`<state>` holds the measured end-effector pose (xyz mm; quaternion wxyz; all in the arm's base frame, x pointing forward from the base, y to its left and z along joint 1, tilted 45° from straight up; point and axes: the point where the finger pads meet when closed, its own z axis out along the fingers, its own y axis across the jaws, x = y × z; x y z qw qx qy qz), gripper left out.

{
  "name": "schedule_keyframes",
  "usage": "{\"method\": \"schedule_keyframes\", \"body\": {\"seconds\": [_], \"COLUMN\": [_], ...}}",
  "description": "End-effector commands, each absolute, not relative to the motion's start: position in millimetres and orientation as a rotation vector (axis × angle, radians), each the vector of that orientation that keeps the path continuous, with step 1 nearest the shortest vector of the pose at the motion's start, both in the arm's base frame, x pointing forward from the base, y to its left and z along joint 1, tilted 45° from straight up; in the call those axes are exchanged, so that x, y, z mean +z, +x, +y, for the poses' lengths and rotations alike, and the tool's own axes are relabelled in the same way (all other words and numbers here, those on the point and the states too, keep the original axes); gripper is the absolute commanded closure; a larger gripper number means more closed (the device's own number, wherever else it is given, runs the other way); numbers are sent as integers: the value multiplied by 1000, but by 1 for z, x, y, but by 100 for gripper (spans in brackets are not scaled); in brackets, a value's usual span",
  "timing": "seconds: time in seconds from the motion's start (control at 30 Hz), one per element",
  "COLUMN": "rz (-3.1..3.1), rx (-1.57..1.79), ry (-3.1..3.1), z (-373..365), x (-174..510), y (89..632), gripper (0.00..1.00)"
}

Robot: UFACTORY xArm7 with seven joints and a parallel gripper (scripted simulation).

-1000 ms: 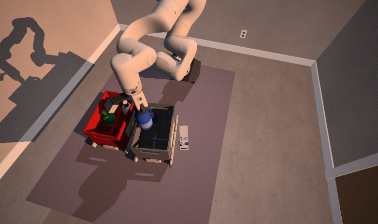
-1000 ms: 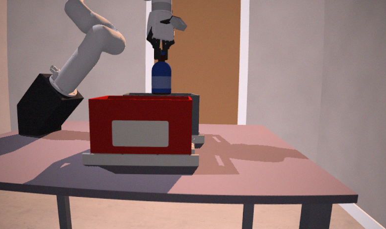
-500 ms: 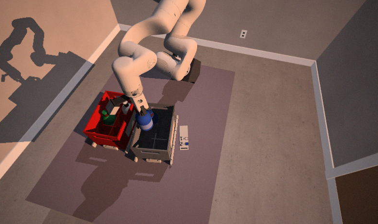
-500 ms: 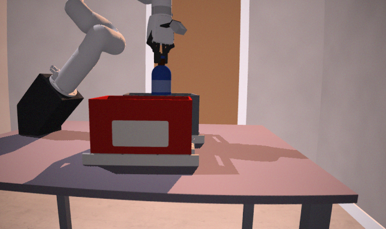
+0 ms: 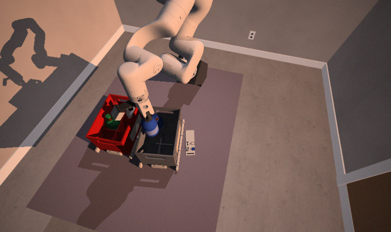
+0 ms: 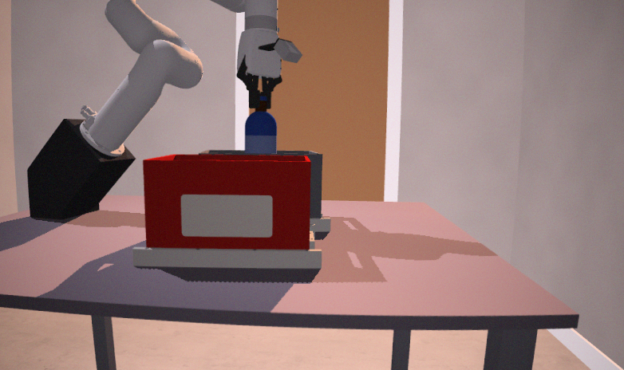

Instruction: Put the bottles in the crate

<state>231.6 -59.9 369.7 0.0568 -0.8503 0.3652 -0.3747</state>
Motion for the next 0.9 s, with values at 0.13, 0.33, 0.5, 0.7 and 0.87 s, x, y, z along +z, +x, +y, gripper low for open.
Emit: {"method": "schedule_keyframes", "body": {"seconds": [0.13,0.33,0.5,0.7,0.87], "rz": [1106,1106,1106,1106,1106], "rx": [-1143,-1143,-1143,-1142,-1142], "ry": [-2576,-2576,-2576,-2576,-2576], "z": [-61,-62,-63,-64,-65], "x": [367,362,359,356,352], "y": [237,241,243,247,250], "gripper": [100,100,100,100,100]}}
